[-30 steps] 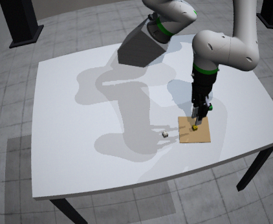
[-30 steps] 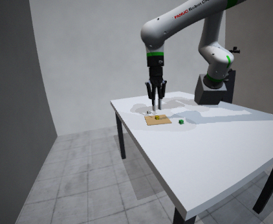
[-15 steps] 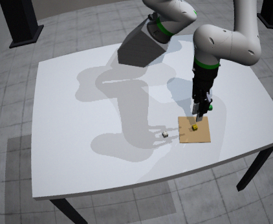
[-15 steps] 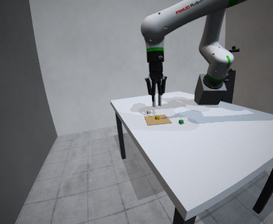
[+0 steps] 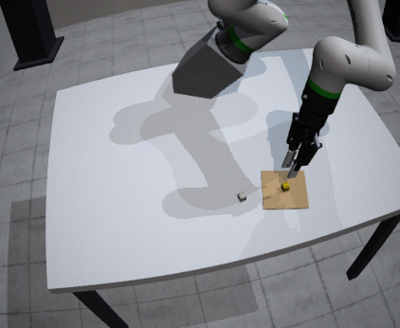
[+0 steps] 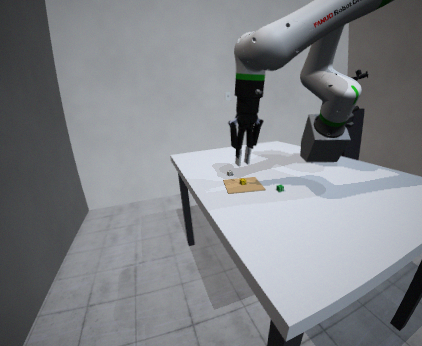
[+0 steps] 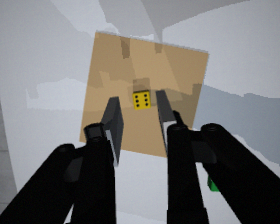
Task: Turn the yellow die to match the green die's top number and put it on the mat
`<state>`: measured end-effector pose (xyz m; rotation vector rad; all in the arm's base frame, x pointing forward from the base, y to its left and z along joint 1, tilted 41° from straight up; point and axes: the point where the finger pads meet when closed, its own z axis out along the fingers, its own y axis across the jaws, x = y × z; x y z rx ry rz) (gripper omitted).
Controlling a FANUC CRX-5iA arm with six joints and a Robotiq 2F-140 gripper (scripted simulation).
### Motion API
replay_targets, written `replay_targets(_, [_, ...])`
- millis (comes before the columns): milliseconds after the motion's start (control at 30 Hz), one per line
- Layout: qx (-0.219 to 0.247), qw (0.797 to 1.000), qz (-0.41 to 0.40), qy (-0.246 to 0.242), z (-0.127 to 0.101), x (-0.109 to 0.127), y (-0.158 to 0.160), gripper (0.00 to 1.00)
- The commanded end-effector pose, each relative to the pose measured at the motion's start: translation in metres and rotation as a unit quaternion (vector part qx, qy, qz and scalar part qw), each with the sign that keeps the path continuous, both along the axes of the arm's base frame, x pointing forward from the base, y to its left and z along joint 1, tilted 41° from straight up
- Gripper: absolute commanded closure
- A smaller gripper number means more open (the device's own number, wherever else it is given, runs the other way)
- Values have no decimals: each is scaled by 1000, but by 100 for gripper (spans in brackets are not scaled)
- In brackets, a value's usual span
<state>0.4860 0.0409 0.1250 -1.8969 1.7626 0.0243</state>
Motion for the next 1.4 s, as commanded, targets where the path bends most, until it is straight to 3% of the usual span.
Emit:
replay_targets(0, [-20,1000,-11,3,1,-1,3,79])
replay_targets(200, [-32,999,-15,9,-2,-4,2,79])
replay_targets(567, [-135,989,-56,8,0,-3,5,79])
replay_targets(900, [-146,987,-60,6,2,-3,12,79])
replay_targets(1200, [-245,964,-99,10,0,-3,14,79])
replay_targets(1367, [-259,960,-106,5,3,-2,19,79])
